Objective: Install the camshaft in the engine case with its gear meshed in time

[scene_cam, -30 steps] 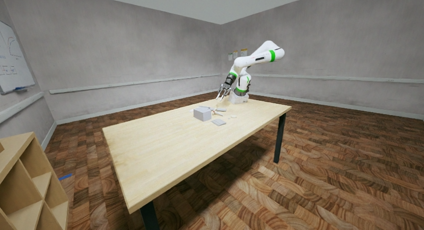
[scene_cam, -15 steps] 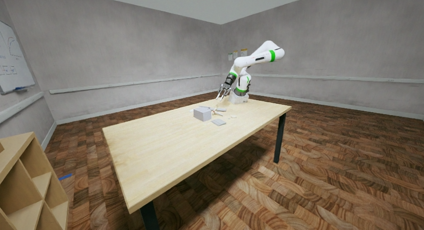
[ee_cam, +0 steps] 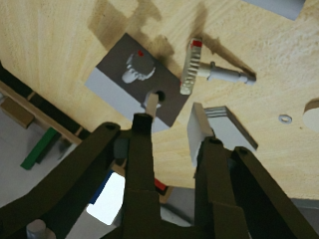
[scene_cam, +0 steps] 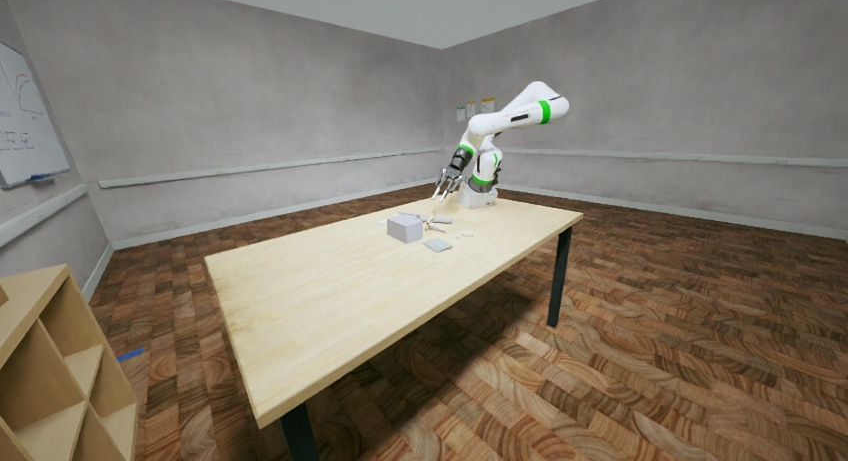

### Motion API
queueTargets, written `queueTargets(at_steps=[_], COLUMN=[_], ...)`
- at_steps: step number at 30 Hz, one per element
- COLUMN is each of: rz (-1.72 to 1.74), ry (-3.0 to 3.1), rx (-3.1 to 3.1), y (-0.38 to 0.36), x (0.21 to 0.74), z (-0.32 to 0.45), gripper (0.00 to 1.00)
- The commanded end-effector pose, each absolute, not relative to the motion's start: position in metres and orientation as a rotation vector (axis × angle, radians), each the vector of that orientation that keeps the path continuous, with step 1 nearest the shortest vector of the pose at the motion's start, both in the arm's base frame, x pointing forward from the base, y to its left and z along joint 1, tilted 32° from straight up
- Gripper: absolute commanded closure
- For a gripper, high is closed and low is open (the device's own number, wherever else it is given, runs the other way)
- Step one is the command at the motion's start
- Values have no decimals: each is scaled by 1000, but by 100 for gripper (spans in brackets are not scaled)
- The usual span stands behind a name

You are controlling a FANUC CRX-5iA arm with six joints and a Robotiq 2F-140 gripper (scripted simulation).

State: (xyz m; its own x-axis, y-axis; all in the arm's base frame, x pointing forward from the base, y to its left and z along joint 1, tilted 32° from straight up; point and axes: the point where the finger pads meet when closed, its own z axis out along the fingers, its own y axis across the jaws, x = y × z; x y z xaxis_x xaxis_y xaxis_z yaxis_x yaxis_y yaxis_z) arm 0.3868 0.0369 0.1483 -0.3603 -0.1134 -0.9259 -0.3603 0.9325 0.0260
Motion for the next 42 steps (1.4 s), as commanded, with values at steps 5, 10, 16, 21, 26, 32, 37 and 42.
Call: queueTargets(at_steps=[5, 10, 16, 21, 26, 32, 37, 42], rz=[261, 261, 261, 261, 261, 261, 261, 261], ry=[1938, 1938, 1938, 1938, 1938, 1938, 1938, 1938], rx=[-341, -341, -341, -341, -341, -341, -341, -341], y=[71, 70, 70, 69, 69, 69, 69, 69], x=[427, 430, 431, 432, 432, 432, 432, 432], z=[103, 105, 106, 106, 106, 106, 106, 106], gripper=[71, 71, 71, 71, 71, 71, 71, 71])
